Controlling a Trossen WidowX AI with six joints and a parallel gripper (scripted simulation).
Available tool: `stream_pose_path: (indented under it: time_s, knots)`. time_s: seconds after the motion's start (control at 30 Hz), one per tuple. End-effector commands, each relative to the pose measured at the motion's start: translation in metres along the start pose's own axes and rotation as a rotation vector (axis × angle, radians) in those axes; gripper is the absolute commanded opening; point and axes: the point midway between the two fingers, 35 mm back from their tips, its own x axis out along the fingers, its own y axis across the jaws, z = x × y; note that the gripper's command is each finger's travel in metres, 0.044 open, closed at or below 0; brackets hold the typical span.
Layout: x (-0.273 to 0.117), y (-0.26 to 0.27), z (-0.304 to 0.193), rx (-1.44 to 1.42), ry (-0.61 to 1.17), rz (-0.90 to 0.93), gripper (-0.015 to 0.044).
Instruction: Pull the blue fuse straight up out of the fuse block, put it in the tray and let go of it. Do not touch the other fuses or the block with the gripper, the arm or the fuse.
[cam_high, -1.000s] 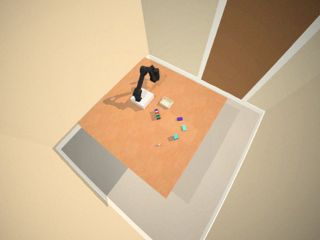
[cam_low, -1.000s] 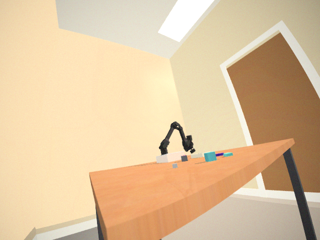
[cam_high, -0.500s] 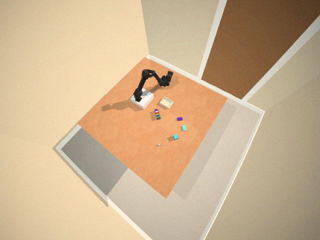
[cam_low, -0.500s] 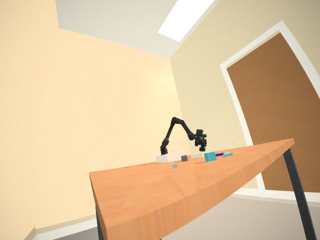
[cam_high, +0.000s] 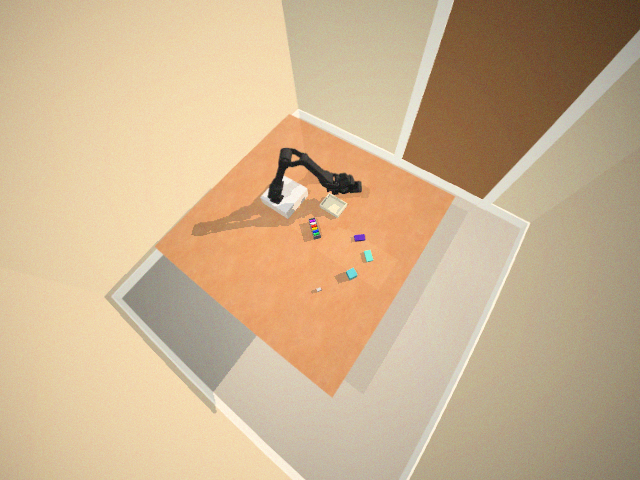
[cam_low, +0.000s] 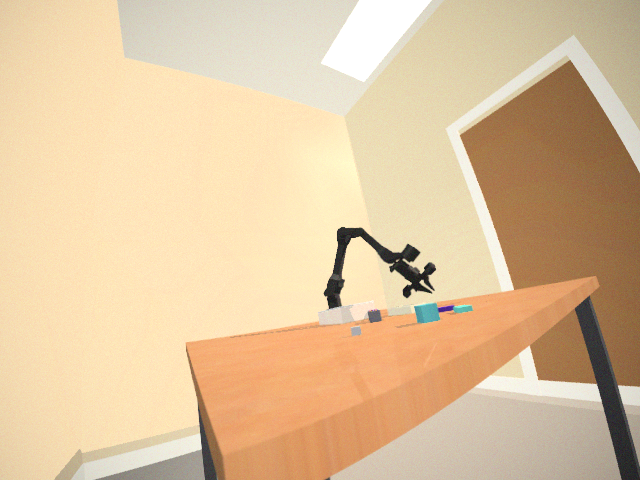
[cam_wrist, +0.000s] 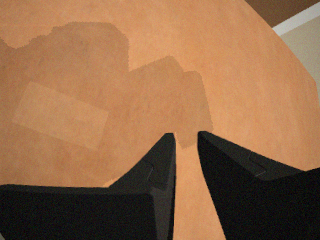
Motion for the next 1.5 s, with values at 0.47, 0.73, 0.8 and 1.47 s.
stream_pose_path:
  time_s: [0.47, 0.73, 0.8, 1.47]
  knots:
    - [-0.202, 0.075, -0.197, 0.987, 0.747, 0.189, 0.0061]
    - [-0.223, 0.088, -0.204, 1.068, 0.803, 0.215, 0.0061]
    - [-0.222, 0.089, -0.205, 1.068, 0.803, 0.215, 0.0061]
    - [-0.21, 0.101, -0.214, 1.068, 0.803, 0.215, 0.0061]
